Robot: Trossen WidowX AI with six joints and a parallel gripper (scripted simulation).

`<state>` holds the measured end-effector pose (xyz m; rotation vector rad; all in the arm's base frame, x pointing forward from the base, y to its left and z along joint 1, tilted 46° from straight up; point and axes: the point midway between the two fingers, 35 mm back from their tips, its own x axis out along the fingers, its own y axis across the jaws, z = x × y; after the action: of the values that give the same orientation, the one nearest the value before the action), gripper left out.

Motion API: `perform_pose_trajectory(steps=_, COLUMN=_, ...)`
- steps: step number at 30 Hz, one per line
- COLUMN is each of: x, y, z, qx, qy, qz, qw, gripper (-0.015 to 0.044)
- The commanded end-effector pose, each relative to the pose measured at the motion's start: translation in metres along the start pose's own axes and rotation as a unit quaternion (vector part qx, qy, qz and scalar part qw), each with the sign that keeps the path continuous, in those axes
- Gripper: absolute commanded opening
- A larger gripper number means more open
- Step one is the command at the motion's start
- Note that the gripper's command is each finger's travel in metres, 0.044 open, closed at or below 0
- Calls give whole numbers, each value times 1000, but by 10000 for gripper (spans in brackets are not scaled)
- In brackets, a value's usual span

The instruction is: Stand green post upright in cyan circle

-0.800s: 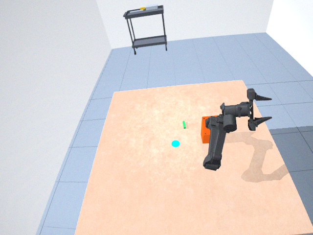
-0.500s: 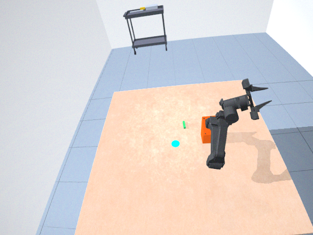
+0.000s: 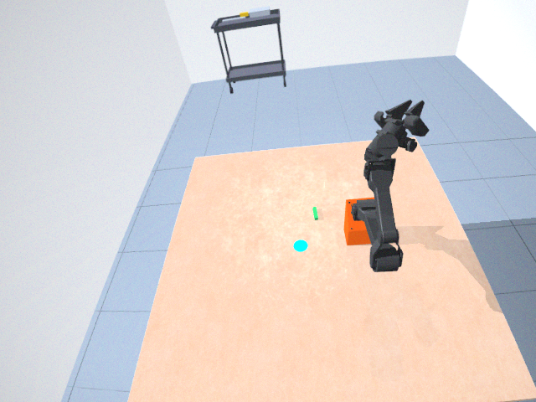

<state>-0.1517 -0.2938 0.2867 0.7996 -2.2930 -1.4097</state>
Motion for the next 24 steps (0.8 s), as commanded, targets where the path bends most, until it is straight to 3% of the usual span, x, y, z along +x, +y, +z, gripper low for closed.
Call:
perform_pose_trajectory(steps=1, x=4, y=-59, z=-23, qx=-127, qy=46, qz=-97, qw=986, gripper=233)
perform_pose_trajectory(steps=11, x=-27, y=-193, z=-45, qx=-379, qy=174, qz=-294, qw=860, gripper=233)
perform_pose_trajectory(steps=24, x=-125, y=-328, z=-19, qx=-583, qy=363, qz=-474, qw=552, gripper=233)
